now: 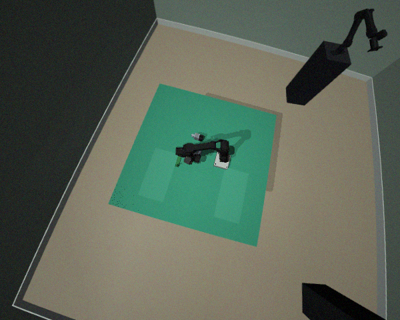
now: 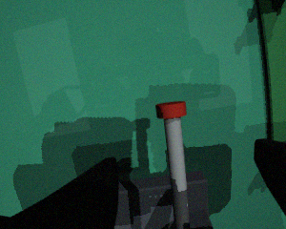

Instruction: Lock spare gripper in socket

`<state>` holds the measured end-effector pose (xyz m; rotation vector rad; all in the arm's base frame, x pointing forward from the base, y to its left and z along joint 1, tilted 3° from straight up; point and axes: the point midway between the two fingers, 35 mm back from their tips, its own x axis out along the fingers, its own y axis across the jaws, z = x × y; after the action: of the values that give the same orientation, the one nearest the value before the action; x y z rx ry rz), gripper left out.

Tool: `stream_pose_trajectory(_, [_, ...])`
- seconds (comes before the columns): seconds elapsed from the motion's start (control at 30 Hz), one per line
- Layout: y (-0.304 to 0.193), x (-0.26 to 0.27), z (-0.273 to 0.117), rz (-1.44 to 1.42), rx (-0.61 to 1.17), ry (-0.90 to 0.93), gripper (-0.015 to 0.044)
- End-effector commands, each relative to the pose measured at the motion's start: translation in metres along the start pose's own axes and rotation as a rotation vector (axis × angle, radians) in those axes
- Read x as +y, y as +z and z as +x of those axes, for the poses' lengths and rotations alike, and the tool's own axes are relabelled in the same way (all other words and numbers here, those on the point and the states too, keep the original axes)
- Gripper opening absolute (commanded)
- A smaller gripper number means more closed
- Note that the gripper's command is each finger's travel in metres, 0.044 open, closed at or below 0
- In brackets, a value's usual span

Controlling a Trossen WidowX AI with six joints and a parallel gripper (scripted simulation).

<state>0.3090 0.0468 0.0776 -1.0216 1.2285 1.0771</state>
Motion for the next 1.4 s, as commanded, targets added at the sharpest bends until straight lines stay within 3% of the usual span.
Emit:
stream_pose_trajectory(0.0, [-0.002,0.001,0.009,0.003,0.009,0.009,0.0300])
stream_pose_trajectory(0.87, [-0.004,0.004,0.041,0.003,0.009,0.009,0.0300])
stream_pose_trajectory(1.23, [-0.004,0.004,0.041,0.003,0.009,0.009,0.0011])
stream_pose_trajectory(1.37, [-0.004,0.004,0.041,0.003,0.009,0.009,0.0000])
